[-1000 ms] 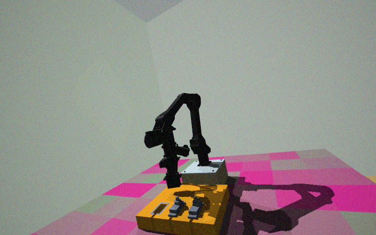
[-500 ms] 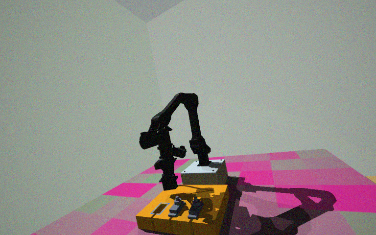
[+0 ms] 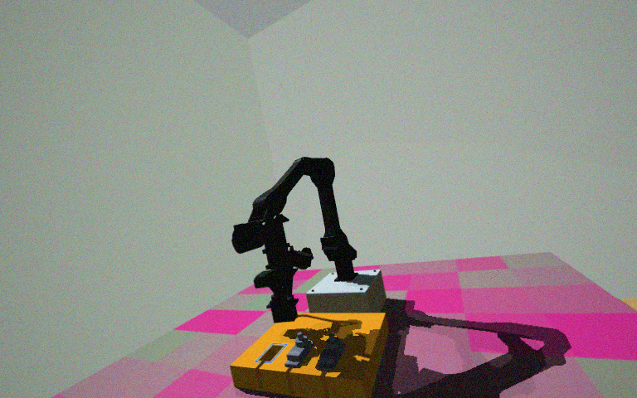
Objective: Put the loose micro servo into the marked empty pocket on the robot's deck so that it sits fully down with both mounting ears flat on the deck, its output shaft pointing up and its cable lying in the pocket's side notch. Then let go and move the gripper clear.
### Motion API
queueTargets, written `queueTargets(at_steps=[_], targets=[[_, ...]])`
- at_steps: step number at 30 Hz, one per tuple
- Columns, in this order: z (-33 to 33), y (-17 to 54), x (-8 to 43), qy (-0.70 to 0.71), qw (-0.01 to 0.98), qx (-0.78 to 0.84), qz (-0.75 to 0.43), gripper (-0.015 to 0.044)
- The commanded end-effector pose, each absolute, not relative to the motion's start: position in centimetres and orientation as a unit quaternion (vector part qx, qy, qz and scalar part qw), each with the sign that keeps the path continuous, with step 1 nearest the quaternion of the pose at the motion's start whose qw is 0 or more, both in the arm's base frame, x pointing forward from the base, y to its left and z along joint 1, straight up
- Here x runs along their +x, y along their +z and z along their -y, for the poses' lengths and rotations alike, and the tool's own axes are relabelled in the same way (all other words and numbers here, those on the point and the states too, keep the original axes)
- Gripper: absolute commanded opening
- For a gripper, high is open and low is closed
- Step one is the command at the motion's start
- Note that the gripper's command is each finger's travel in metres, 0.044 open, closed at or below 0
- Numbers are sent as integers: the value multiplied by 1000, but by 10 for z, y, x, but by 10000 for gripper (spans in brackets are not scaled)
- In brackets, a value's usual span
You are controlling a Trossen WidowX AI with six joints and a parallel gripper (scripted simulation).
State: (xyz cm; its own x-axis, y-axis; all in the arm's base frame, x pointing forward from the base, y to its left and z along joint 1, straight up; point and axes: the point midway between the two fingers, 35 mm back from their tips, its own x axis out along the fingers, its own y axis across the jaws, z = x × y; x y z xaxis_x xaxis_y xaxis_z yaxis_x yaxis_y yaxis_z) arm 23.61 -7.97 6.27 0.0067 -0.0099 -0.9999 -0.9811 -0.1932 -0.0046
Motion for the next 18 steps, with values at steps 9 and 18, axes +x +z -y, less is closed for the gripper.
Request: queueTargets(at_steps=[9,18], targets=[[80,64,238,438,552,-450,-549,0],[80,64,238,347,615,-358,-610,0]])
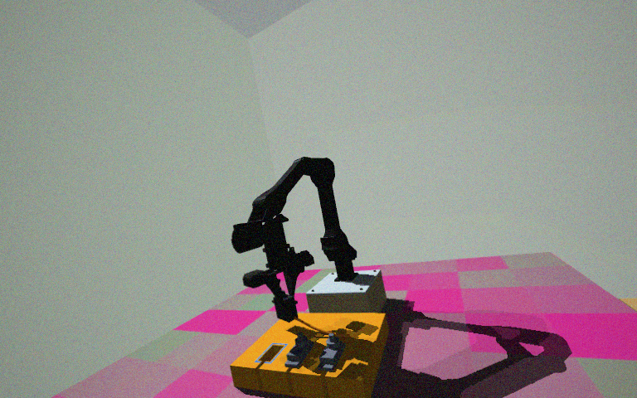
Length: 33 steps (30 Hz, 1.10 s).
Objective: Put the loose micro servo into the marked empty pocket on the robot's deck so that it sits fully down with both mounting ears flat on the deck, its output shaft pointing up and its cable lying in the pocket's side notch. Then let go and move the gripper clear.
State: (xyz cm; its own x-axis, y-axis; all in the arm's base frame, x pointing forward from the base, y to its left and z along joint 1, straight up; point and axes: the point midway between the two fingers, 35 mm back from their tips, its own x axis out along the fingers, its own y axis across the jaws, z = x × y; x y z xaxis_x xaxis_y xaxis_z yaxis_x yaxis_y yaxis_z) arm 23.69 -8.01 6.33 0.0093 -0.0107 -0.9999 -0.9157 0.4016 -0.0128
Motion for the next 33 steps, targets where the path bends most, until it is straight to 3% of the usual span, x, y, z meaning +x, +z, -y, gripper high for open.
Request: queueTargets(at_steps=[1,33], targets=[[80,64,238,337,622,-348,-616,0],[80,64,238,3,712,-11,-702,0]])
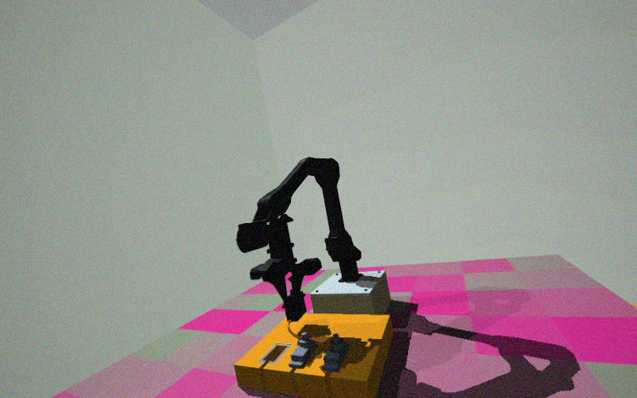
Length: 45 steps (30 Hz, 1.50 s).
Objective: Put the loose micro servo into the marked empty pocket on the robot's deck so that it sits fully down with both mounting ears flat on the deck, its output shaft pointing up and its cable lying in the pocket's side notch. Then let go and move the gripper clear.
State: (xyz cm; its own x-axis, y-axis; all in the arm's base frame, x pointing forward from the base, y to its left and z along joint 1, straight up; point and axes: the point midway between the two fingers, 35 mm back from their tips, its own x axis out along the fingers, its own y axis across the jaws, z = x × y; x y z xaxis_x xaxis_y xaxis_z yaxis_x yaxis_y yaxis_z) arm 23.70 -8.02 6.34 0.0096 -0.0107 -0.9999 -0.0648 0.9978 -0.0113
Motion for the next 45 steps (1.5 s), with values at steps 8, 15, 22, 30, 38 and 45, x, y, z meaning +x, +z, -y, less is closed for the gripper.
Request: queueTargets(at_steps=[8,15,22,30,38,45], targets=[[80,64,248,3,712,-10,-702,0],[80,65,277,3,713,-10,-701,0],[79,66,305,3,714,-10,-700,0],[78,67,335,3,714,-10,-700,0],[78,67,348,4,715,-10,-699,0],[78,58,348,4,715,-10,-699,0]])
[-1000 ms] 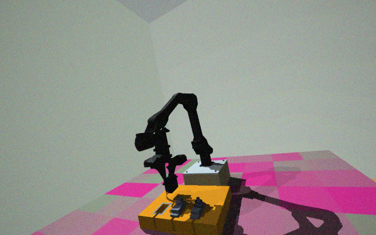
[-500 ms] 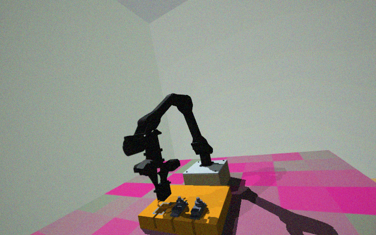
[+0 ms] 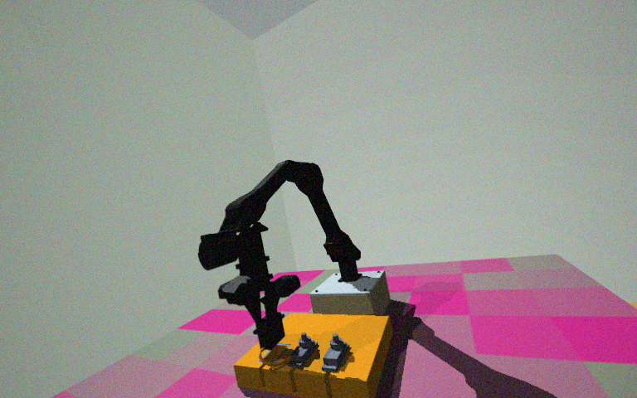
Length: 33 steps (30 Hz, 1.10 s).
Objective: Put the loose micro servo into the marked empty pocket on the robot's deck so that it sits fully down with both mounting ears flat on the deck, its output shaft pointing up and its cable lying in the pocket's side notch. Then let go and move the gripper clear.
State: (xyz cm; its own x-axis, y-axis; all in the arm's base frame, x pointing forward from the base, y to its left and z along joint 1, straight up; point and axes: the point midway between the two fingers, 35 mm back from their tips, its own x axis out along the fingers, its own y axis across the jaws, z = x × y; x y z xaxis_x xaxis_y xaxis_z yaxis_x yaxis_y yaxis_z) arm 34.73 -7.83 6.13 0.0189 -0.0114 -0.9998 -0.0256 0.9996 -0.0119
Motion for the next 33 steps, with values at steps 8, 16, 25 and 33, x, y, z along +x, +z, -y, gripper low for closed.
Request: queueTargets(at_steps=[8,16,25,33], targets=[[78,47,348,4,715,-10,-699,0],[78,47,348,4,715,-10,-699,0],[78,43,348,4,715,-10,-699,0],[78,35,349,4,715,-10,-699,0]])
